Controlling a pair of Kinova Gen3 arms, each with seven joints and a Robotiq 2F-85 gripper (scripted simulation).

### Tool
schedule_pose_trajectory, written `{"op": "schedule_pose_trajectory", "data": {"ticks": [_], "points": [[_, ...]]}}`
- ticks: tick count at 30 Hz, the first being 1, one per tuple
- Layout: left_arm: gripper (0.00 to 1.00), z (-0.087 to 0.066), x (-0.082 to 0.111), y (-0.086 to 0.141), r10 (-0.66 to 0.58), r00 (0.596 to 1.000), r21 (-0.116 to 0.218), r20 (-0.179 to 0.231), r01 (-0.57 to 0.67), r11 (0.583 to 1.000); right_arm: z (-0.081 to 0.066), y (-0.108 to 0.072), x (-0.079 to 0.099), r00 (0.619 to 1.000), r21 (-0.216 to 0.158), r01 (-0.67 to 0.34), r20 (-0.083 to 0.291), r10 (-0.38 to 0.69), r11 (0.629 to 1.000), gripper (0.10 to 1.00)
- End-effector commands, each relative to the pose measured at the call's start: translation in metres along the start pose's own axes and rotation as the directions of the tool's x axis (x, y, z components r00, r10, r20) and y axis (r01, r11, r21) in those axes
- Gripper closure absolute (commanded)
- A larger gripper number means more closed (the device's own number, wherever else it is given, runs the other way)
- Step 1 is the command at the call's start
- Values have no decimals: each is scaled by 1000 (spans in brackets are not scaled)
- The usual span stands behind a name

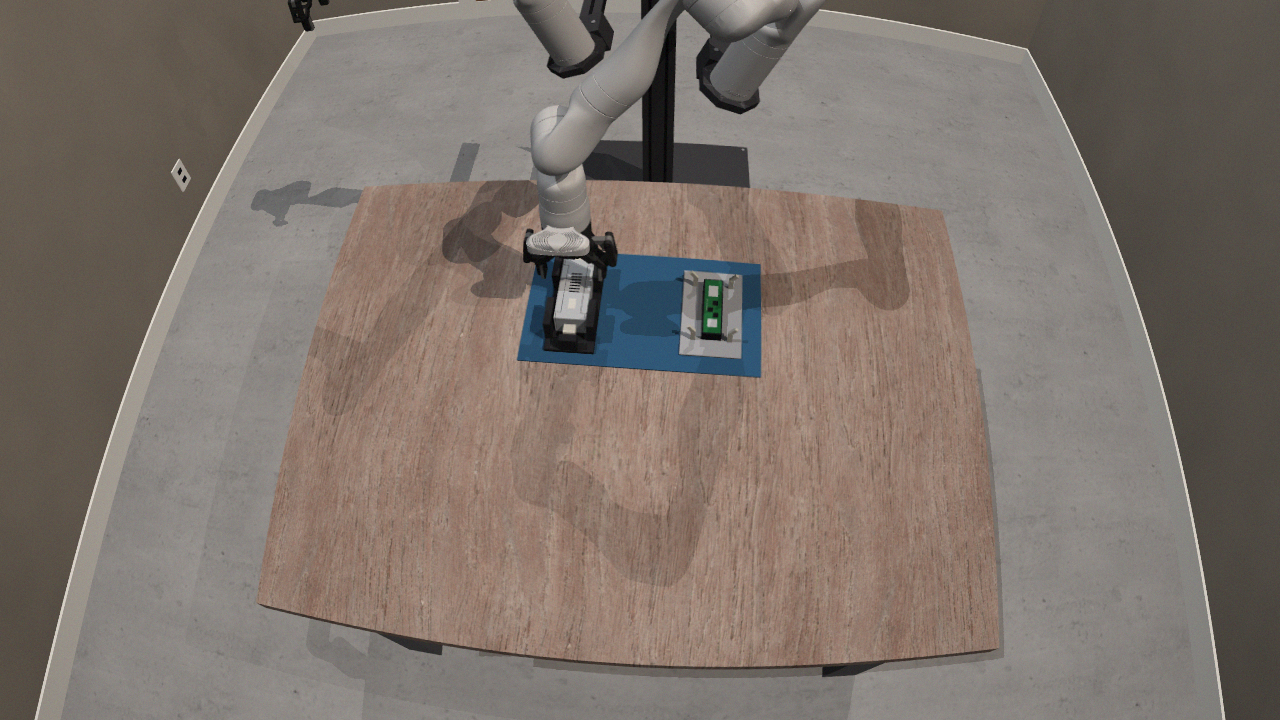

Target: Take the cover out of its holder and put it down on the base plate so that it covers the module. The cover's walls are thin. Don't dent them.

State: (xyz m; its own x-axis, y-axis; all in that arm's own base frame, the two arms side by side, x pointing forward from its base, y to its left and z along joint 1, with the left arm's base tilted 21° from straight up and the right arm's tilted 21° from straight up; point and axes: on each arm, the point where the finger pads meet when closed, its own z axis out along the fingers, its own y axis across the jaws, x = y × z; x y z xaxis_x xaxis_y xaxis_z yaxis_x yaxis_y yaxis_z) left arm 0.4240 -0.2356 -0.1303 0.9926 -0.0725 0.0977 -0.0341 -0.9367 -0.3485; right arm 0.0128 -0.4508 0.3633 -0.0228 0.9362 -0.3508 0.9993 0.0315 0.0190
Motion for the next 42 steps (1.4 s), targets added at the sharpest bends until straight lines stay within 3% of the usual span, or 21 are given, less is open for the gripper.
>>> {"op": "schedule_pose_trajectory", "data": {"ticks": [1, 9, 16, 26, 42], "points": [[2, 9, 1, 1, 0, 1000, -1, -2, 0, 1000, -1, 0, 0, 1000, 0, 0, 1, 0, 1000, 100], [2, 49, 1, 1, 0, 1000, -1, -2, 0, 1000, -1, 0, 0, 1000, 0, 0, 1, 0, 1000, 100], [2, 49, 1, 1, 0, 1000, -1, -2, 0, 1000, -1, 0, 0, 1000, 0, 0, 1, 0, 1000, 100], [2, 61, 1, 1, 0, 1000, -1, -2, 0, 1000, -1, 0, 0, 1000, 0, 0, 1, 0, 1000, 100], [2, 59, 1, 1, 0, 1000, -1, -2, 0, 1000, -1, 0, 0, 1000, 0, 0, 1, 0, 1000, 100]]}}
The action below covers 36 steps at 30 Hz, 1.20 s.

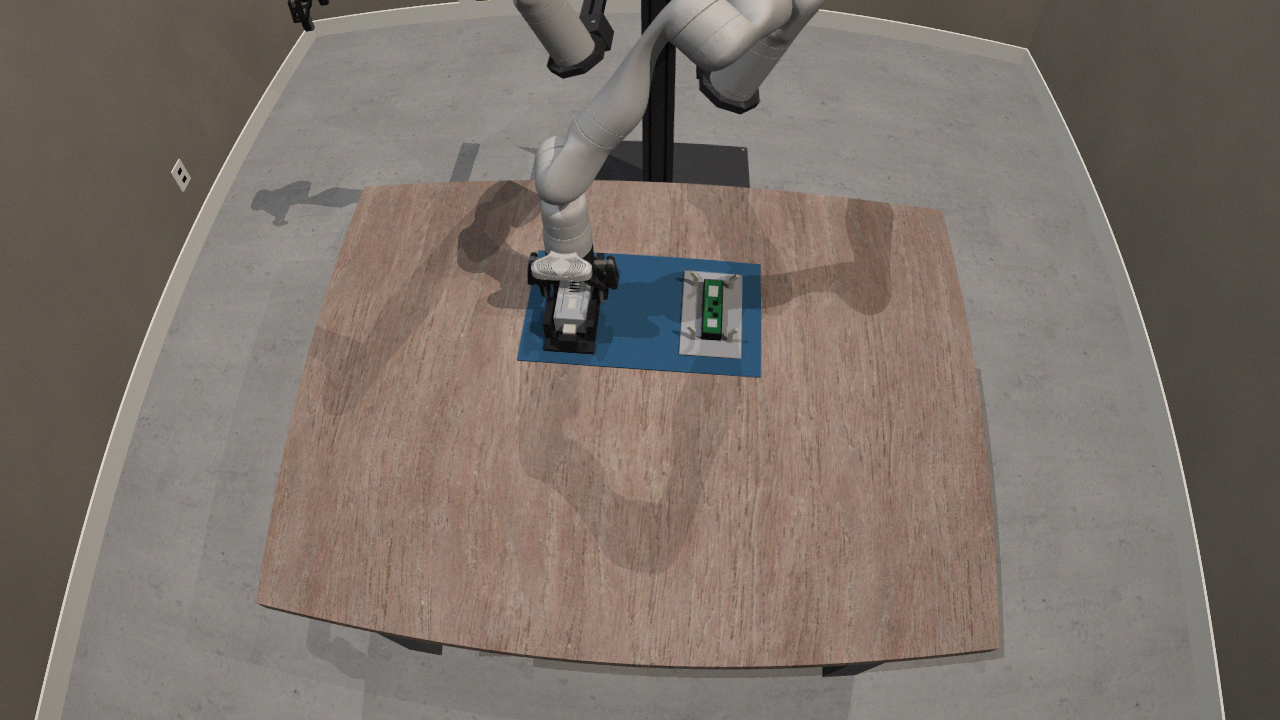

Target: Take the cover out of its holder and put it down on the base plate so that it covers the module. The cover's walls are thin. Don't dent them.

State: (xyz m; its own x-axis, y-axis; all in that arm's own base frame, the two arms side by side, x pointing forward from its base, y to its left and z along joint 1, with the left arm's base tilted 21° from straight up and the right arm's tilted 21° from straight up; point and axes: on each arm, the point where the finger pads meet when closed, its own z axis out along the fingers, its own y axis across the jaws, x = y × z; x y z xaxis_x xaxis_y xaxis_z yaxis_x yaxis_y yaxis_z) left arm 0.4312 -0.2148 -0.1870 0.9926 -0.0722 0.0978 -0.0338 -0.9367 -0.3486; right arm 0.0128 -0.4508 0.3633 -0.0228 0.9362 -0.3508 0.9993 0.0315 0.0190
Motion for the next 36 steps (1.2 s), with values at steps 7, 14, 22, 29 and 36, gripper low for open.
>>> {"op": "schedule_pose_trajectory", "data": {"ticks": [7, 14, 22, 29, 36], "points": [[2, -2, 1, 1, 0, 1000, -2, -2, 0, 1000, -1, 0, 0, 1000, 0, 0, 1, 0, 1000, 100], [2, -2, 1, 1, 0, 1000, -2, -2, 0, 1000, -1, 0, 0, 1000, 0, 0, 1, 0, 1000, 100], [2, -3, 1, 1, 0, 1000, -2, -2, 0, 1000, -1, 0, 0, 1000, 0, 0, 1, 0, 1000, 100], [305, -3, 1, 1, 0, 1000, -2, -2, 0, 1000, -1, 0, 0, 1000, 0, 0, 1, 0, 1000, 100], [305, -3, 1, 1, 0, 1000, -2, -2, 0, 1000, -1, 0, 0, 1000, 0, 0, 1, 0, 1000, 100]]}}
